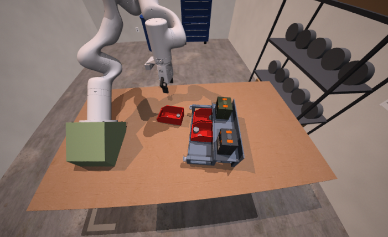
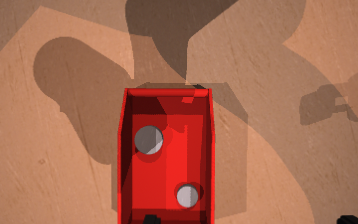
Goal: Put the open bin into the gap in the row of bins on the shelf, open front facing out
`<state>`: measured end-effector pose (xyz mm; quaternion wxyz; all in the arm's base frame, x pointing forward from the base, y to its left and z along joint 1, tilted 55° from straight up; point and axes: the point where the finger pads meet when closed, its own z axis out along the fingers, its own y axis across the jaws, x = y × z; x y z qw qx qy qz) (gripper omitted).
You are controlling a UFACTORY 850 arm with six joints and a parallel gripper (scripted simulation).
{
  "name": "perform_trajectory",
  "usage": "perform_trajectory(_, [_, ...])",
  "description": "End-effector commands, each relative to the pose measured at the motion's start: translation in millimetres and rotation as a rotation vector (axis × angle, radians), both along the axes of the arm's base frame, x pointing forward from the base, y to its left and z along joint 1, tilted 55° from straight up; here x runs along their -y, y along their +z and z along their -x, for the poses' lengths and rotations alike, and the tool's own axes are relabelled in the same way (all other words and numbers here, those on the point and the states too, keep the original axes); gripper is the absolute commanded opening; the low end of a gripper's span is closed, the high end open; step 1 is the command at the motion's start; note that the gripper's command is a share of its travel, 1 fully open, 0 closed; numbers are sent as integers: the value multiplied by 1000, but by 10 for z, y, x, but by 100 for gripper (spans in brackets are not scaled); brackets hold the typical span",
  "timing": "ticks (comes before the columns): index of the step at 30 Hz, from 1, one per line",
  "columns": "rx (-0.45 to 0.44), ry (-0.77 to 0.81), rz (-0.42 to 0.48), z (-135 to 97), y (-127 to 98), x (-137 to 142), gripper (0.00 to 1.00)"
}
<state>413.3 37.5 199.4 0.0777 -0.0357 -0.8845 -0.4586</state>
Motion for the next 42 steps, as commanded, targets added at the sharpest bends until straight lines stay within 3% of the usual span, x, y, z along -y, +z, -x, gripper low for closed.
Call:
perform_trajectory(1, [3,-1,0,-11,-12,-18,100])
perform_trajectory(42, [3,-1,0,-18,28,39,100])
